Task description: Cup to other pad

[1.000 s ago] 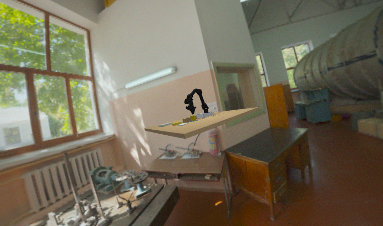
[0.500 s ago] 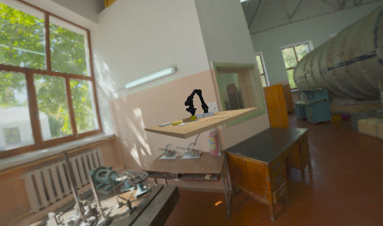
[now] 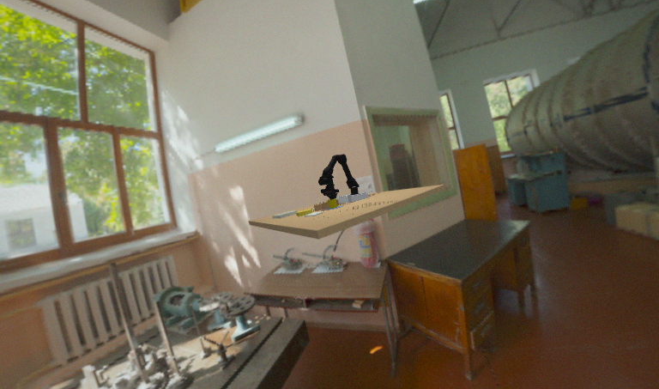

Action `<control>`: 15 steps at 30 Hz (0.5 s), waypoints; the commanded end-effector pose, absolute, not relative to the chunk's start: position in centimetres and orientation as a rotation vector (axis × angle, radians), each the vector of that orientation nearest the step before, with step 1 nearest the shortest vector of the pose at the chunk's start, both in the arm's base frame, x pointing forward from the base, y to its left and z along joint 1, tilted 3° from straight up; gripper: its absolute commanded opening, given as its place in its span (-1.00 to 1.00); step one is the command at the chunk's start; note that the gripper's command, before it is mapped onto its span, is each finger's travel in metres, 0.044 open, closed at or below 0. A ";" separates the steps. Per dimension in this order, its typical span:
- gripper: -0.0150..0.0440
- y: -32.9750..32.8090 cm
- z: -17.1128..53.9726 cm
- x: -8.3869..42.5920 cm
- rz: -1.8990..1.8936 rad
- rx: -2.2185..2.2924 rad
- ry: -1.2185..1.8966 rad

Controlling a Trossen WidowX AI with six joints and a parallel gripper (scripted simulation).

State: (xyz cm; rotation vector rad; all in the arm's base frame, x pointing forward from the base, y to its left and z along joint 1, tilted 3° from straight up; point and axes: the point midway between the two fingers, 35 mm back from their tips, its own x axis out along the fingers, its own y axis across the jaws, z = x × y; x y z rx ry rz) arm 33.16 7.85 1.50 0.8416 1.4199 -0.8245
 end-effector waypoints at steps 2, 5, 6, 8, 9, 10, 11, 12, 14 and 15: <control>0.07 7.8 0.9 32.9 -0.831 0.841 1.425; 0.07 7.8 0.9 32.9 -0.831 0.841 1.425; 0.05 7.8 1.0 33.0 -0.827 0.840 1.423; 0.01 7.8 1.0 33.0 -0.827 0.840 1.423; -0.02 7.8 1.0 33.0 -0.827 0.840 1.423; -0.04 7.8 1.0 33.0 -0.827 0.840 1.423; -0.06 7.8 1.0 33.0 -0.827 0.840 1.423; -0.09 7.8 1.0 33.0 -0.827 0.840 1.423; -0.13 7.8 1.0 33.0 -0.827 0.840 1.423; -0.15 7.8 1.0 33.0 -0.827 0.840 1.423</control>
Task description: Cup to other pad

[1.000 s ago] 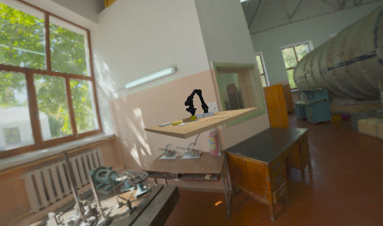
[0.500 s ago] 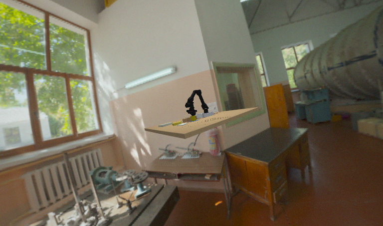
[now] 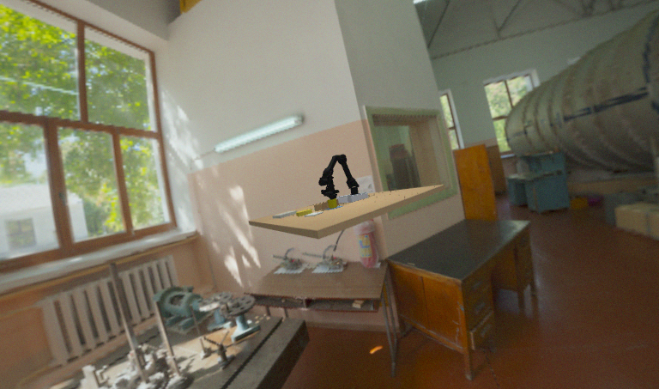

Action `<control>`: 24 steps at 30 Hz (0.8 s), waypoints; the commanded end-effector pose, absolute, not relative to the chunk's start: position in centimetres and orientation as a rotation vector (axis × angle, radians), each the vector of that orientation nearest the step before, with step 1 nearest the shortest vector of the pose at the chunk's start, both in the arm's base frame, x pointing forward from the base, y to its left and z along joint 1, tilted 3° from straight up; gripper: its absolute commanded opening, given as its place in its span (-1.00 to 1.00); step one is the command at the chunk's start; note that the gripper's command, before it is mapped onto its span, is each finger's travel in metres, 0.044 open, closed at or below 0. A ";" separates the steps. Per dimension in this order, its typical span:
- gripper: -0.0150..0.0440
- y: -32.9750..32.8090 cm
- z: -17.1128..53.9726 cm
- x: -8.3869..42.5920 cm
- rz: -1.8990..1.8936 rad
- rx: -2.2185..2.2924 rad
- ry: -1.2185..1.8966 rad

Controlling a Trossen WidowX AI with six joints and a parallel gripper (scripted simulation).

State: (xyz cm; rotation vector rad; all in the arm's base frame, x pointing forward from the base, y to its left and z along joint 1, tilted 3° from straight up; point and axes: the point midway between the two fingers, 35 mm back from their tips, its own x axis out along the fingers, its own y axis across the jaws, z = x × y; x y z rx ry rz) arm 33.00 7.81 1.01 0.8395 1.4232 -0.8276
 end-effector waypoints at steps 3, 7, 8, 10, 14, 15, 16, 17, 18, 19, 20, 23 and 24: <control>-0.22 7.8 1.0 33.0 -0.827 0.840 1.423; -0.31 7.8 1.0 33.0 -0.827 0.840 1.423; -0.33 7.8 1.0 33.0 -0.827 0.840 1.423; -0.38 7.8 1.0 33.0 -0.827 0.840 1.423; -0.49 7.8 1.1 33.0 -0.827 0.840 1.423; -0.49 7.8 1.2 33.1 -0.827 0.840 1.423; -0.49 7.8 1.4 33.1 -0.827 0.840 1.423; -0.49 7.8 1.6 33.1 -0.827 0.840 1.423; -0.49 7.8 1.9 33.1 -0.827 0.840 1.423; -0.49 7.8 2.3 33.2 -0.828 0.840 1.423; -0.49 7.8 2.6 33.2 -0.828 0.840 1.423; -0.49 7.8 3.9 33.2 -0.828 0.840 1.423; -0.49 7.8 4.3 33.2 -0.829 0.841 1.423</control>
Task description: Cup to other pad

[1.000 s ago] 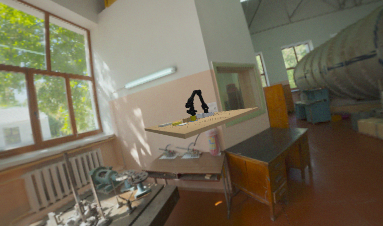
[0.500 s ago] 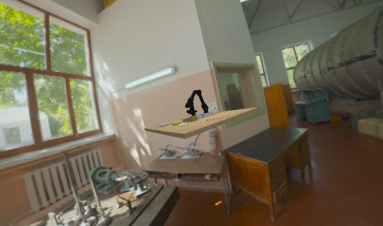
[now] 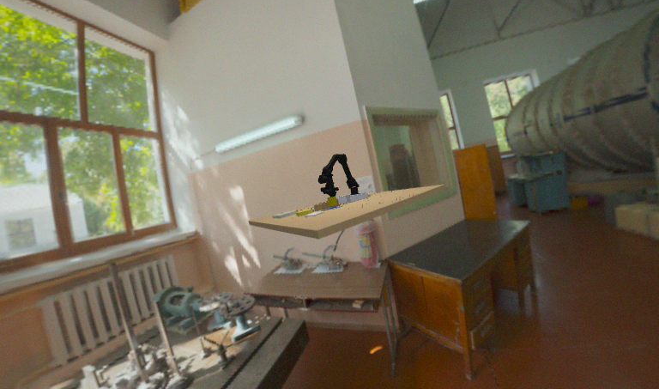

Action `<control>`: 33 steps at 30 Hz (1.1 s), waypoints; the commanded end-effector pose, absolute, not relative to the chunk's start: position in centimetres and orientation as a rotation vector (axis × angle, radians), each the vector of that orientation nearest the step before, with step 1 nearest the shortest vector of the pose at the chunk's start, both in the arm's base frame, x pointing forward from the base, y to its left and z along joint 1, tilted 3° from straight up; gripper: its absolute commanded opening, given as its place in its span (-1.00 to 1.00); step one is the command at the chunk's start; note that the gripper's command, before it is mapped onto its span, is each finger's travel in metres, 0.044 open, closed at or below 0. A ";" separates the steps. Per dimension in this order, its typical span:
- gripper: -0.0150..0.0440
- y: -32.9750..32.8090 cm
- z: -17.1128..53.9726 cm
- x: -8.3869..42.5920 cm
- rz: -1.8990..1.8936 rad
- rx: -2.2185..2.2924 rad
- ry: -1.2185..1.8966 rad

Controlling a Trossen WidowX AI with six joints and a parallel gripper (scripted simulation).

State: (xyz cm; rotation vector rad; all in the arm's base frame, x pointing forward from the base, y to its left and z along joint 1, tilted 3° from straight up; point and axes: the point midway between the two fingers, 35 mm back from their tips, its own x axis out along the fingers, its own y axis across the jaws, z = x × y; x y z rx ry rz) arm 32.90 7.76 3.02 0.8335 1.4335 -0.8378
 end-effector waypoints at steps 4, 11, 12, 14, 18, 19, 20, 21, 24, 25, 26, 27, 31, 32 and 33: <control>-0.49 7.8 5.8 33.2 -0.829 0.841 1.423; -0.49 7.7 8.2 33.1 -0.831 0.841 1.424; -0.49 7.7 8.5 33.1 -0.831 0.841 1.424; -0.49 7.7 8.7 33.0 -0.831 0.841 1.424; -0.49 7.7 8.4 32.9 -0.833 0.840 1.426; -0.49 7.7 8.4 32.9 -0.833 0.840 1.426; -0.49 7.7 8.4 32.9 -0.833 0.840 1.426; -0.49 7.7 8.4 32.9 -0.833 0.840 1.426; -0.49 7.7 8.4 32.9 -0.833 0.840 1.426; -0.49 7.7 8.4 32.9 -0.833 0.840 1.426; -0.49 7.7 8.4 32.9 -0.833 0.840 1.426; -0.49 7.7 8.4 32.9 -0.833 0.840 1.426; -0.49 7.7 8.4 32.9 -0.833 0.840 1.426; -0.49 7.6 8.4 32.9 -0.833 0.840 1.426; -0.49 7.5 8.4 32.9 -0.833 0.840 1.425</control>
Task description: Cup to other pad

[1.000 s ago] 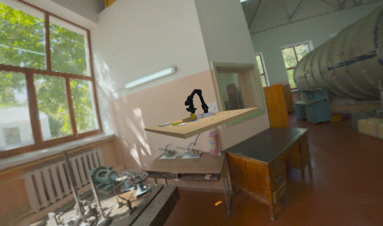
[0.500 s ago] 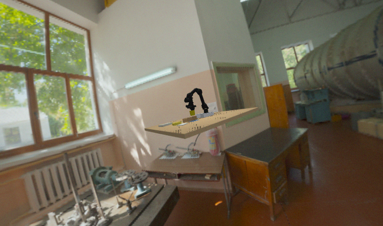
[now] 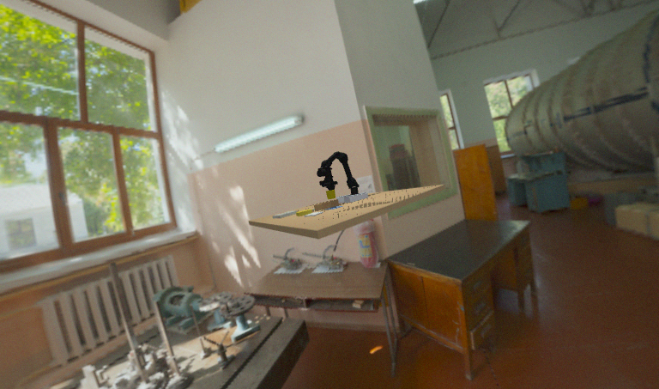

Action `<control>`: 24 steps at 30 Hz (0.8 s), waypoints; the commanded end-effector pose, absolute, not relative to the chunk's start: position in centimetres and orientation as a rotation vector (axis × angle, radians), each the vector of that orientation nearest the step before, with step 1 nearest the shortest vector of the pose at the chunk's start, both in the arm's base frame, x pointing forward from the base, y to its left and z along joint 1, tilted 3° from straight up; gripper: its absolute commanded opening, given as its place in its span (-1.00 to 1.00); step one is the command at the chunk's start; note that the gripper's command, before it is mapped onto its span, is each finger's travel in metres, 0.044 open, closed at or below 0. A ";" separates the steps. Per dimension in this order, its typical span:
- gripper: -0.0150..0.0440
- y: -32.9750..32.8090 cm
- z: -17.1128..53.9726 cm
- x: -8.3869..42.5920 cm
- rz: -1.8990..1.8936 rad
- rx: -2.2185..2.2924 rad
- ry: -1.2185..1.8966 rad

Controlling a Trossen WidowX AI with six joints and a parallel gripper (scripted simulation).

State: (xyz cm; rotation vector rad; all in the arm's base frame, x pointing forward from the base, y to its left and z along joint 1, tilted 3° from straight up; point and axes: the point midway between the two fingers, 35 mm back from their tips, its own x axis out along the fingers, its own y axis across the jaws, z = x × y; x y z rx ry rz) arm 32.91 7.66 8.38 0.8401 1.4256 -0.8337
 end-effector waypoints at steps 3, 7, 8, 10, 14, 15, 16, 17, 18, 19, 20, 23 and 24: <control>-0.49 7.1 8.4 32.9 -0.833 0.840 1.425; -0.49 6.1 8.4 32.8 -0.833 0.839 1.424; -0.49 5.9 8.4 32.8 -0.833 0.839 1.424; -0.49 5.4 8.4 32.7 -0.833 0.839 1.424; -0.49 4.4 8.4 32.7 -0.834 0.839 1.423; -0.49 4.1 8.4 32.7 -0.834 0.838 1.423; -0.49 3.9 8.4 32.6 -0.834 0.838 1.423; -0.49 3.6 8.5 32.6 -0.834 0.838 1.423; -0.49 3.4 8.5 32.6 -0.834 0.838 1.422; -0.49 3.1 8.5 32.6 -0.834 0.838 1.422; -0.49 2.9 8.5 32.6 -0.834 0.838 1.422; -0.49 2.2 8.5 32.5 -0.835 0.837 1.422; -0.49 1.9 8.5 32.5 -0.835 0.837 1.422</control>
